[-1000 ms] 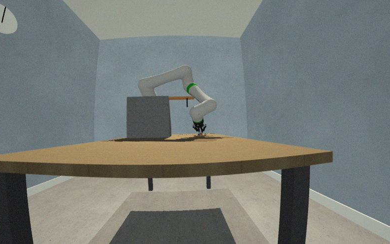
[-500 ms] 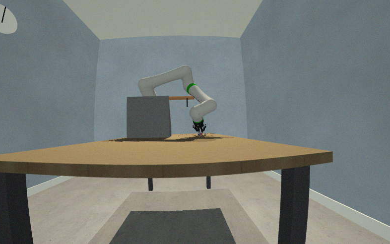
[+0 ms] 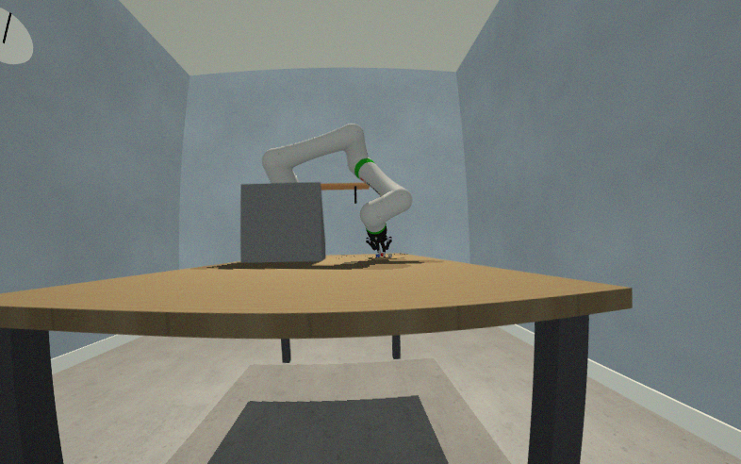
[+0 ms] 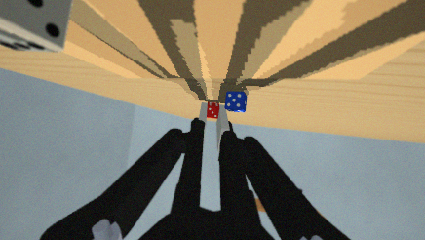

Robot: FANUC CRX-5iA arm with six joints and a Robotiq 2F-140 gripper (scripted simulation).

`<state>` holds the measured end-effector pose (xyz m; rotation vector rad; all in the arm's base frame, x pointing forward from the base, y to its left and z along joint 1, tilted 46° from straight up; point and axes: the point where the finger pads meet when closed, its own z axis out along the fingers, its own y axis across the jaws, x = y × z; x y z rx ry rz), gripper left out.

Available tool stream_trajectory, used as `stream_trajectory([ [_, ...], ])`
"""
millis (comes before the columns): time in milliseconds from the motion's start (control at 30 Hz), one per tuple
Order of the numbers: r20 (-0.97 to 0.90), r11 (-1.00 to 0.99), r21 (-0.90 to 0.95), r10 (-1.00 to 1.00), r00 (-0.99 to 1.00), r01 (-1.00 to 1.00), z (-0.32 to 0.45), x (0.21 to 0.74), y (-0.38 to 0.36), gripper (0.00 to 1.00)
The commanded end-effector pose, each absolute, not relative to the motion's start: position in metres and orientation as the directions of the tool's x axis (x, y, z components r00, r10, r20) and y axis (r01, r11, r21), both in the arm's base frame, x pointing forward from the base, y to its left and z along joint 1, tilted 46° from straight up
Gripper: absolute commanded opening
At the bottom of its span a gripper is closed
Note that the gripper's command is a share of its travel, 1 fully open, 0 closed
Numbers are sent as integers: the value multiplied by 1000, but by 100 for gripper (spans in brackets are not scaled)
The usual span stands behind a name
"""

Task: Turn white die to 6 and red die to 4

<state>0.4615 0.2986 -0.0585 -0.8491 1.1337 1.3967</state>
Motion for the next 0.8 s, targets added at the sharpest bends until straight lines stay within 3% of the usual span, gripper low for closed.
stream_trajectory([
  [0,-942,51,173,299,-150,-984,-59,462,298,7],
  [233,-942,51,173,299,-150,-984,-59,462,298,7],
  [767,-942,51,173,299,-150,-984,-59,462,298,19],
])
